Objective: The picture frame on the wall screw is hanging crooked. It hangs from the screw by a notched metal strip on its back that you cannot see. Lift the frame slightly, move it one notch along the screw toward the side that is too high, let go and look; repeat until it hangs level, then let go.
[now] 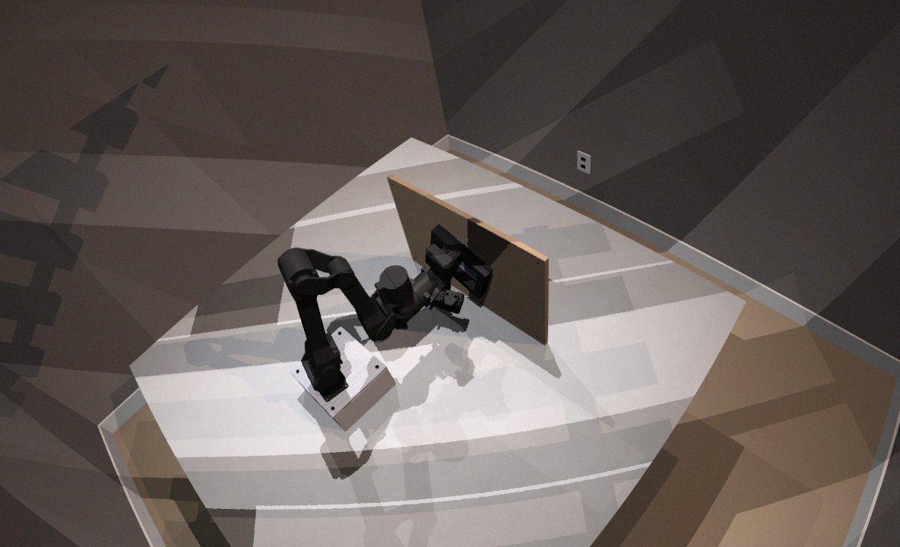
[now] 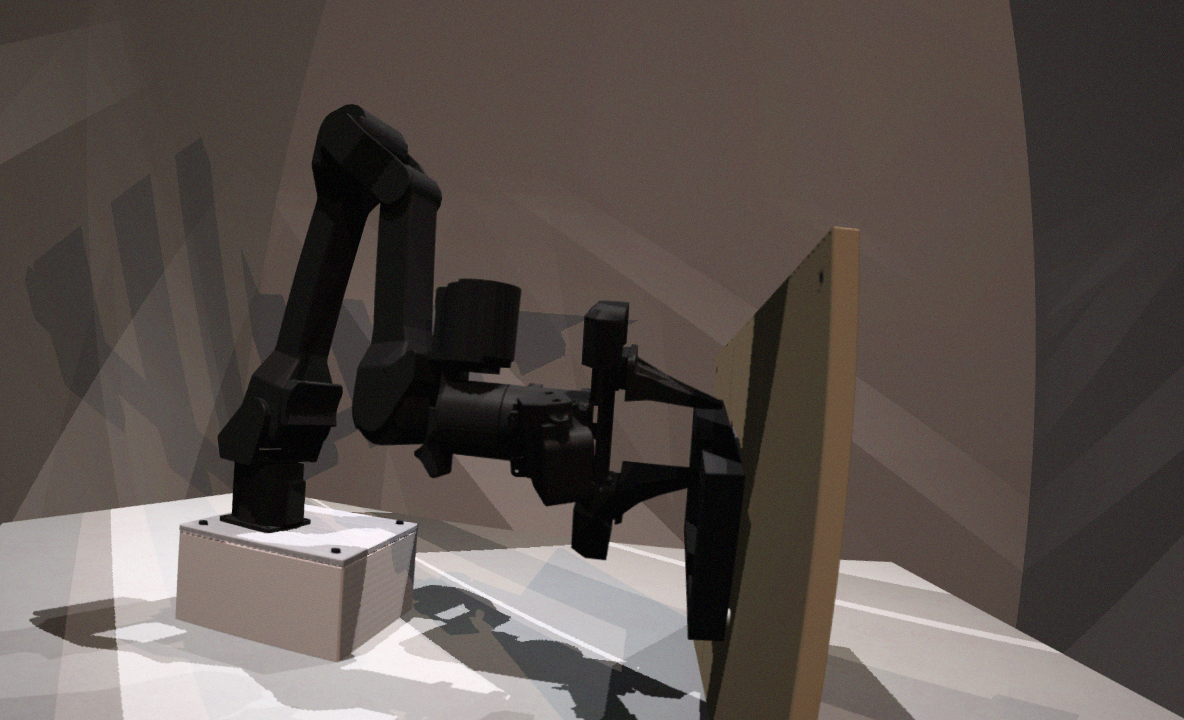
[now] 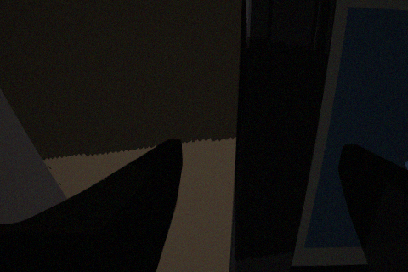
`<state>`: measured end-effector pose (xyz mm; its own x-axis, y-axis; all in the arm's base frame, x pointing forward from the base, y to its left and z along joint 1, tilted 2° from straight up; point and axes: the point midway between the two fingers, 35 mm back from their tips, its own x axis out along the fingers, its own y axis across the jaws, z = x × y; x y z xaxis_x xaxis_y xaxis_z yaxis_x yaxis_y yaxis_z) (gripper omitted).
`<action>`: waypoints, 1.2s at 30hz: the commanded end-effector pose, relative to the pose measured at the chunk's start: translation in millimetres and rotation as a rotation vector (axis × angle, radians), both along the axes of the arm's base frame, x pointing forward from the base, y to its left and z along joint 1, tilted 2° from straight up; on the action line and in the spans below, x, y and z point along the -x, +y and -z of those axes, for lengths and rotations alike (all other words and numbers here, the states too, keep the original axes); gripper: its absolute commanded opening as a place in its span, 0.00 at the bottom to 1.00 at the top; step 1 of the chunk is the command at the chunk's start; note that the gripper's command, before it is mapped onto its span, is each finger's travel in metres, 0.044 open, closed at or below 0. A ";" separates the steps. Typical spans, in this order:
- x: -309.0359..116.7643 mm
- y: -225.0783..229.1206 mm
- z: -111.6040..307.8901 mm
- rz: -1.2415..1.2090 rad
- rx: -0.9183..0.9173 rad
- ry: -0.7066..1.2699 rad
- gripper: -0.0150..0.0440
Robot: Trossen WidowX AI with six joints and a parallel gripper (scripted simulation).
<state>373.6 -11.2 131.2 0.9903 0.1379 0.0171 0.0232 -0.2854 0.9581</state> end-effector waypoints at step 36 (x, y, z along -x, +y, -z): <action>-0.3 -0.8 1.0 0.005 -0.004 0.004 0.25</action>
<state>373.9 -11.5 130.0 0.9905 0.1372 0.0136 0.0265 -0.2865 0.9577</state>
